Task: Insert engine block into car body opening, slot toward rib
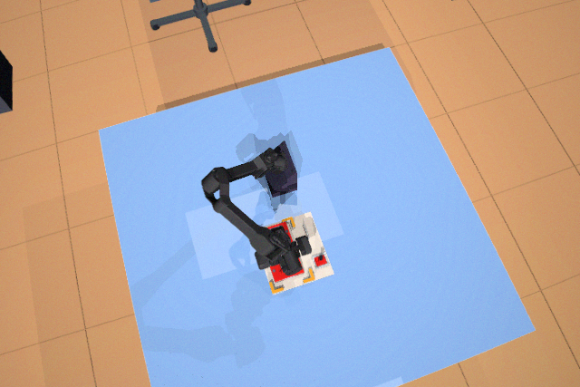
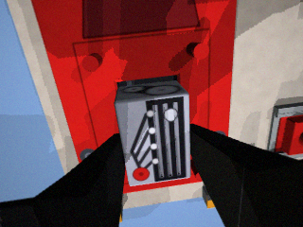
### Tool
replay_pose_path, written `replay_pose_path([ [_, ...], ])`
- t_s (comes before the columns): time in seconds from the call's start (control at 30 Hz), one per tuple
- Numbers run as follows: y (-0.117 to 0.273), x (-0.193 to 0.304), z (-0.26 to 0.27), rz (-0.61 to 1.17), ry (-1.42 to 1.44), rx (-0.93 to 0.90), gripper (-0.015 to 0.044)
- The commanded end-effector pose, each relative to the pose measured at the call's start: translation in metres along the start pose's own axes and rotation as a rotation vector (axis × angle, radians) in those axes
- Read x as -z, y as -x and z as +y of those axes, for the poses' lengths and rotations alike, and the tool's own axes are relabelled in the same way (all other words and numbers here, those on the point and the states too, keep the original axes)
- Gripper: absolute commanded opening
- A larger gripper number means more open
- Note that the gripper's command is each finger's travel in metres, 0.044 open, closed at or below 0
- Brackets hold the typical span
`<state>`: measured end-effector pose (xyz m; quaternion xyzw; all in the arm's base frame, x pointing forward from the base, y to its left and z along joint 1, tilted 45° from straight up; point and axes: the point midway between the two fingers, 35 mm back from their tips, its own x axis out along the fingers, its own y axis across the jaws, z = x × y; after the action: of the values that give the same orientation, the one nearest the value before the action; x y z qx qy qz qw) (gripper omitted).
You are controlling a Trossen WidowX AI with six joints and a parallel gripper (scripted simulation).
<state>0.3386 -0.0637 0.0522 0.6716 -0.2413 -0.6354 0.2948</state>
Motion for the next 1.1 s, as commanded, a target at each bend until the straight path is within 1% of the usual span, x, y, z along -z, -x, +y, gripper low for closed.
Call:
replay_pose_path([
  [0.0,-0.0011,0.0,0.0005,0.0,0.004,-0.006,0.0158],
  [1.07,-0.0054,0.0002,0.0007,0.0,0.004,-0.006,0.0158],
])
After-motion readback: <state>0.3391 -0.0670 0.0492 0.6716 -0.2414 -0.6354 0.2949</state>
